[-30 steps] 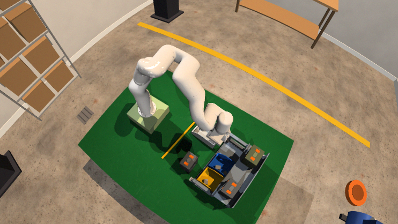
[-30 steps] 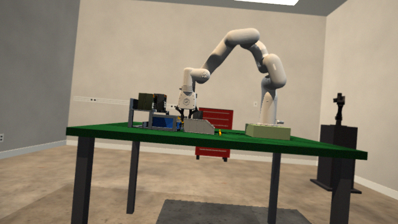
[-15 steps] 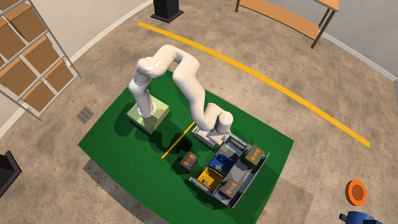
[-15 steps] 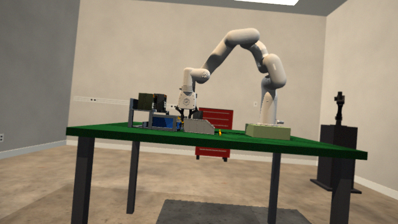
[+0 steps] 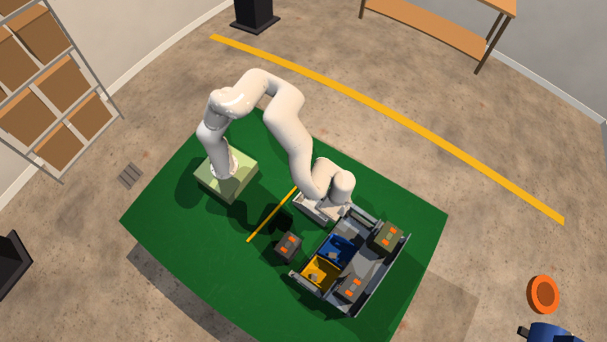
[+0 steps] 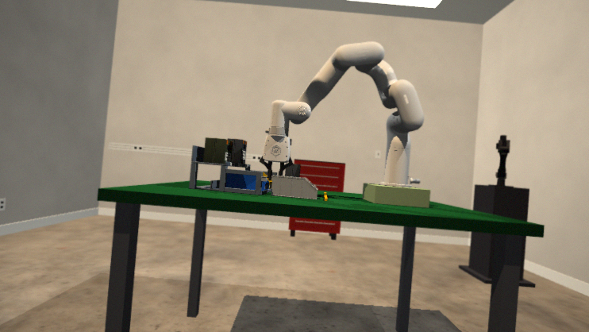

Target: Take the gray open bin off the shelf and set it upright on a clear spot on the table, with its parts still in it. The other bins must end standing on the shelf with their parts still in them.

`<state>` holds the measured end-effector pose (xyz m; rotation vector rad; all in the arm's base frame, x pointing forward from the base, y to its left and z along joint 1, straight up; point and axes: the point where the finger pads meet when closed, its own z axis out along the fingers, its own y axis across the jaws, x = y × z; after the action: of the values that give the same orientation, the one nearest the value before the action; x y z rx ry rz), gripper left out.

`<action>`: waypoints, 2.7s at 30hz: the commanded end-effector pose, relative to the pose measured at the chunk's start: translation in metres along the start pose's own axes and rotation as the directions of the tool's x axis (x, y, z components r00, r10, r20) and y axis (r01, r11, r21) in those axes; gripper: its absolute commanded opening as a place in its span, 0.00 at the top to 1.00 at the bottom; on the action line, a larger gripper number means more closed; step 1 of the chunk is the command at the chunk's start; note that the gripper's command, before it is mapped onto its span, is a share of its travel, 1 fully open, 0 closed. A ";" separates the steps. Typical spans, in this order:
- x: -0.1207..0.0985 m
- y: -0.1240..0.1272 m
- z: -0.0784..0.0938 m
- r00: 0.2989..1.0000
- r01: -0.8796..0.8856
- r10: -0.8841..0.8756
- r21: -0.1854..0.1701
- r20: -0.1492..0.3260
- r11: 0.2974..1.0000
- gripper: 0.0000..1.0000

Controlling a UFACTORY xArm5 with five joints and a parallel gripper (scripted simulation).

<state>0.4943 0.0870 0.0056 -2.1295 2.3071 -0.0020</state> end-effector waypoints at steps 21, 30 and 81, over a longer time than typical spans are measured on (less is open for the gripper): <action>0.000 -0.001 -0.002 1.000 0.000 0.000 0.004 0.001 1.000 0.66; 0.000 -0.001 -0.015 1.000 0.000 0.000 0.002 0.007 1.000 0.66; 0.000 -0.001 -0.061 1.000 0.000 0.000 0.002 0.007 1.000 0.66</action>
<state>0.4941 0.0865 0.0654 -2.1299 2.3074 -0.0015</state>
